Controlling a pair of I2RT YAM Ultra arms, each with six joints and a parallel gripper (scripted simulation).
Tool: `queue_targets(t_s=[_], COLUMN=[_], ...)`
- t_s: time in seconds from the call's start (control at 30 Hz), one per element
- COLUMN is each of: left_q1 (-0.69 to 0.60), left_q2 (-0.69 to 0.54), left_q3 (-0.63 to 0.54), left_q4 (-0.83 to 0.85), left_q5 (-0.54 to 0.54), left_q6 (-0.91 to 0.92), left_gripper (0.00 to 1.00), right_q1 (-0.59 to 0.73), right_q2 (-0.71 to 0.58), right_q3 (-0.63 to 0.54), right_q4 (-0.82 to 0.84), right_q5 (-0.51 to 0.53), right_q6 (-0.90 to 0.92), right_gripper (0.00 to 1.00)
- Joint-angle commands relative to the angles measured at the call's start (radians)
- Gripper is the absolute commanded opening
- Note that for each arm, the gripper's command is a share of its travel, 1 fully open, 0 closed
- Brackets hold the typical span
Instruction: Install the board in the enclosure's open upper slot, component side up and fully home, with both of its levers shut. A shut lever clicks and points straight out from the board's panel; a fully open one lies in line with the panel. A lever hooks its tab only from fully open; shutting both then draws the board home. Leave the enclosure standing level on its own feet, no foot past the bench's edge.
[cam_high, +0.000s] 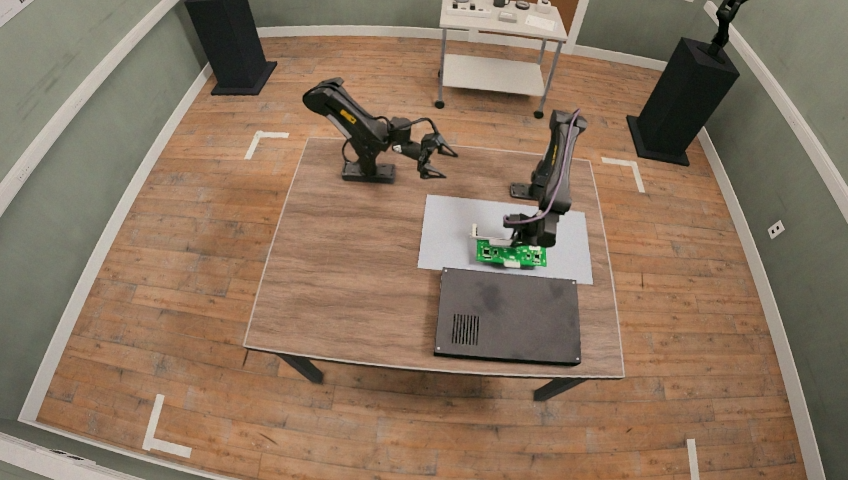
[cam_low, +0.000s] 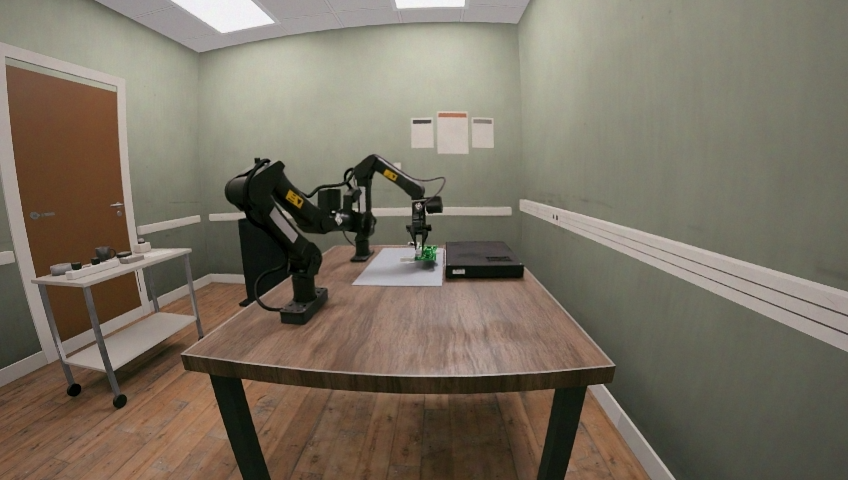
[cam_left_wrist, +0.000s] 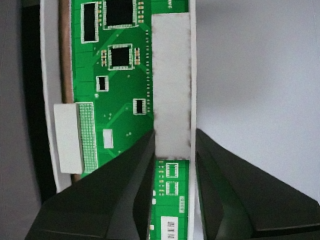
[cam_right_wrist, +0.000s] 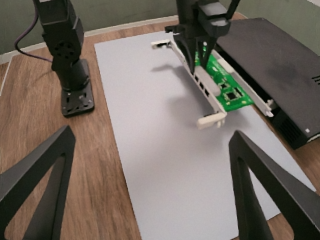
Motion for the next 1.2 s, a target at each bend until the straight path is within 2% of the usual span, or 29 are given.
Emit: queue_targets(t_s=[0.0,0.23,1.17], left_q1=[-0.004,0.016,0.030], left_q2=[0.009,0.087,0.104], left_q3=[0.036,0.079,0.092], left_q4=[0.022,0.054,0.081], left_q5=[0.042,0.049,0.057], left_q6=[0.004,0.012,0.025], left_gripper=[0.18,0.18,0.18], right_q1=[0.003,0.003,0.003], right_q2=[-0.013,-0.013,-0.013], right_q3=[0.001,0.001,0.001], right_q4=[0.012,0.012,0.012], right_q5=[-0.008,-0.008,-0.008], right_q6=[-0.003,-0.003,-0.003], right_gripper=[1.00,1.00,1.00])
